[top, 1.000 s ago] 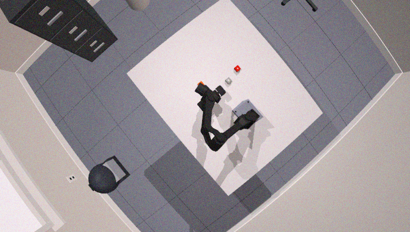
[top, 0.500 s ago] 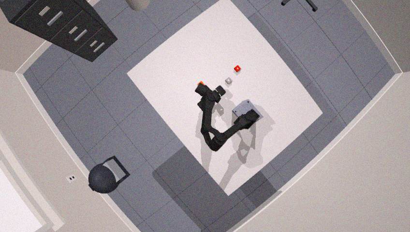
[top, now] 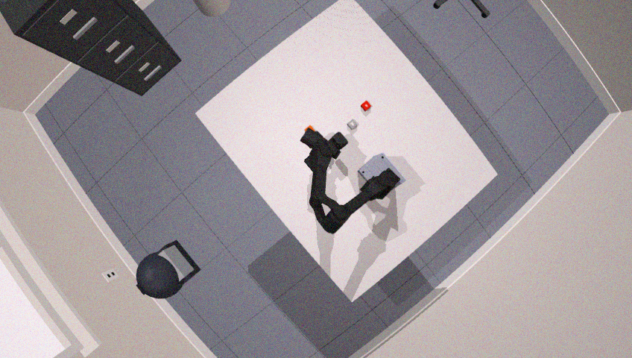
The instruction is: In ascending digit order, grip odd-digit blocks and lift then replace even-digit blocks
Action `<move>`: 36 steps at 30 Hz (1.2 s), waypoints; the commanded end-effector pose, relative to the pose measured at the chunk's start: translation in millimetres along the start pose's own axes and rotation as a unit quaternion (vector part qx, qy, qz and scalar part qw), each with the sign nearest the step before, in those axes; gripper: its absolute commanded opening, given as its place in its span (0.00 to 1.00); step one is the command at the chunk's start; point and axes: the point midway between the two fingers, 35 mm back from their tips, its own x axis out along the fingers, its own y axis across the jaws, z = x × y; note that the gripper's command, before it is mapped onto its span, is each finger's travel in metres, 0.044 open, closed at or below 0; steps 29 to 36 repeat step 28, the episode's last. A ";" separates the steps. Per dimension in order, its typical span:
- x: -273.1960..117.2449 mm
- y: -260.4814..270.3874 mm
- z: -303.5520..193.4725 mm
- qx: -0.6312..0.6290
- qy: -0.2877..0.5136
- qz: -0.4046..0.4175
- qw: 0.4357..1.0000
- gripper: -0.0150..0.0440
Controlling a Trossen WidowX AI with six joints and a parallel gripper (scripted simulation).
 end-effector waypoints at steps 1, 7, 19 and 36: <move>0.2 -1.0 0.5 0.001 -0.001 -0.003 1.000 0.81; -1.7 -1.0 0.6 0.001 -0.001 -0.003 1.000 0.93; -74.4 38.8 9.3 0.001 -0.002 -0.003 1.000 0.93; -116.8 80.1 3.2 0.000 -0.002 -0.003 1.000 0.93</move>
